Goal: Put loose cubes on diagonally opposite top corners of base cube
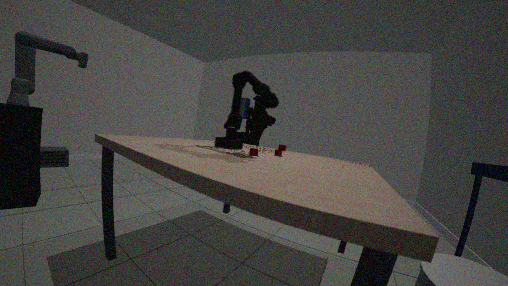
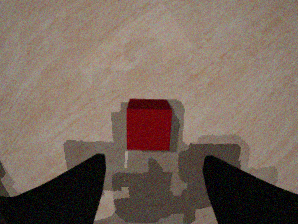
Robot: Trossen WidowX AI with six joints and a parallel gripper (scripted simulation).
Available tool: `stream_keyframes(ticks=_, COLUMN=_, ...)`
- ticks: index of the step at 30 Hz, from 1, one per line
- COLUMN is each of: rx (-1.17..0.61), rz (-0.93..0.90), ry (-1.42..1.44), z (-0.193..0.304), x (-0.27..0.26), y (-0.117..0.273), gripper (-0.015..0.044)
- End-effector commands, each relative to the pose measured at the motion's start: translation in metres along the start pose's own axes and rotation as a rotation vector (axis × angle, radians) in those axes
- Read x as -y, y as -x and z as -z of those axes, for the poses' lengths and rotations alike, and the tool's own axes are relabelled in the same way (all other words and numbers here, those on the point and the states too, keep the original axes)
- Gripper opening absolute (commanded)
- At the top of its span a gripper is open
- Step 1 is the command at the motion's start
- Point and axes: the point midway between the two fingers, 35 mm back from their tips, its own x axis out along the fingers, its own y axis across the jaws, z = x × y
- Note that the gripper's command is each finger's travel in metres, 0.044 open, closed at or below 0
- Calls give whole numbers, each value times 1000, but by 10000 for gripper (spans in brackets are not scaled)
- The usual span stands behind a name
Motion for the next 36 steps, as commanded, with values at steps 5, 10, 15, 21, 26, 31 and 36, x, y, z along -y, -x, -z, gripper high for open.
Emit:
stream_keyframes(ticks=5, rx=2, rz=-5, ry=5, z=0, x=-2, y=-23, gripper=265)
stream_keyframes(ticks=10, rx=2, rz=-6, ry=5, z=0, x=-3, y=-31, gripper=265)
stream_keyframes(ticks=15, rx=2, rz=-6, ry=5, z=0, x=-2, y=-38, gripper=265)
stream_keyframes(ticks=21, rx=2, rz=-6, ry=5, z=0, x=-2, y=-48, gripper=265)
stream_keyframes(ticks=26, rx=2, rz=-6, ry=5, z=0, x=-3, y=-56, gripper=265)
stream_keyframes(ticks=31, rx=2, rz=-6, ry=5, z=0, x=-3, y=-63, gripper=265)
stream_keyframes(ticks=36, rx=2, rz=-6, ry=5, z=0, x=-3, y=-63, gripper=160)
